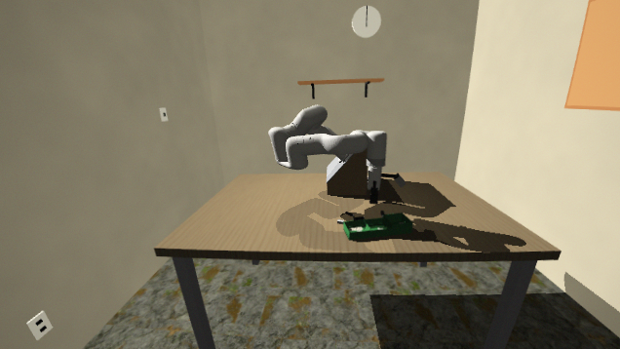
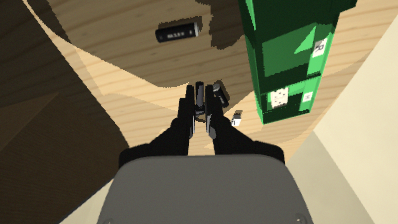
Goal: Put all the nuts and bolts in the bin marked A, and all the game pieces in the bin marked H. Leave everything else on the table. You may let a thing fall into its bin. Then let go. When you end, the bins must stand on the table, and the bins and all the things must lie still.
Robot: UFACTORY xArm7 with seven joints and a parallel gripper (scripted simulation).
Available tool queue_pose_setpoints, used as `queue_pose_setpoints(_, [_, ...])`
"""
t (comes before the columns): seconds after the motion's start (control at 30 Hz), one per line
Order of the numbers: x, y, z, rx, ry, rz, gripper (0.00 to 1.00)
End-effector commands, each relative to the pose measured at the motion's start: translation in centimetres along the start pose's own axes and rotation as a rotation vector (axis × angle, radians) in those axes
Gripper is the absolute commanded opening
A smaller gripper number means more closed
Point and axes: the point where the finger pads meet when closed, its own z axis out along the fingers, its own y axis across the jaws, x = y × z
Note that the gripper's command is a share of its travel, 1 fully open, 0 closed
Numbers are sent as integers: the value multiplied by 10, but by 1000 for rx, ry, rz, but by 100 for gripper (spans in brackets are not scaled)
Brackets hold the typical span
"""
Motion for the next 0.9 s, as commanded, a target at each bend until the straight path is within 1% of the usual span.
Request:
queue_pose_setpoints(0.0, [21, 16, -2, -2, 2, 0, 0])
queue_pose_setpoints(0.07, [31, 23, -2, -2, 2, 0, 0])
queue_pose_setpoints(0.13, [31, 23, -2, -2, 2, 0, 0])
queue_pose_setpoints(0.23, [45, 34, -2, -2, 2, -150, 0])
queue_pose_setpoints(0.33, [60, 45, -2, -3, 3, -233, 0])
queue_pose_setpoints(0.4, [60, 45, -2, -3, 3, -233, 0])
queue_pose_setpoints(0.43, [64, 48, -2, -4, 3, -320, 0])
queue_pose_setpoints(0.57, [84, 62, -2, -2, 2, -414, 0])
queue_pose_setpoints(0.67, [97, 72, -2, -2, 2, -414, 0])
queue_pose_setpoints(0.87, [101, 75, -2, -2, 2, -414, 0])
